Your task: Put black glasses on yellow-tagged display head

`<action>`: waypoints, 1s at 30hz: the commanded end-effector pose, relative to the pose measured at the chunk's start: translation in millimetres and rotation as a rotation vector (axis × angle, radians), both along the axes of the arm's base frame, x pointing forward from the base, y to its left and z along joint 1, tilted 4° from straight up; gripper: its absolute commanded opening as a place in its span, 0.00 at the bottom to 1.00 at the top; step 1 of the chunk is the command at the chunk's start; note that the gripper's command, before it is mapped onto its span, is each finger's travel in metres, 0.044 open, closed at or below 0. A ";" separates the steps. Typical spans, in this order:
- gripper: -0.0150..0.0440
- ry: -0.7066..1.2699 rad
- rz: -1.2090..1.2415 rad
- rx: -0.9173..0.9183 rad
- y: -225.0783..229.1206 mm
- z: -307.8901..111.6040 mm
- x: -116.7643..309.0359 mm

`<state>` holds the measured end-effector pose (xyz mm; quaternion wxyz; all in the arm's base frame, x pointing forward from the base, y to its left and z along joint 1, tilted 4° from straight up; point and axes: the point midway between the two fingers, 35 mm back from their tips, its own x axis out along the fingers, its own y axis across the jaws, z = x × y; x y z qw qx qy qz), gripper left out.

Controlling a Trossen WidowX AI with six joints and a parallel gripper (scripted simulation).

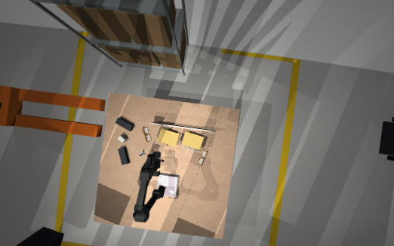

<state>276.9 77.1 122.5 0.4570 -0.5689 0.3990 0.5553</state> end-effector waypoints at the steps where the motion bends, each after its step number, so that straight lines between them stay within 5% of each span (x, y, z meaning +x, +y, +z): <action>1: 0.25 -0.008 0.093 -0.007 21.0 2.2 1.9; 30: 0.25 -0.044 0.679 -0.030 158.5 7.8 -40.9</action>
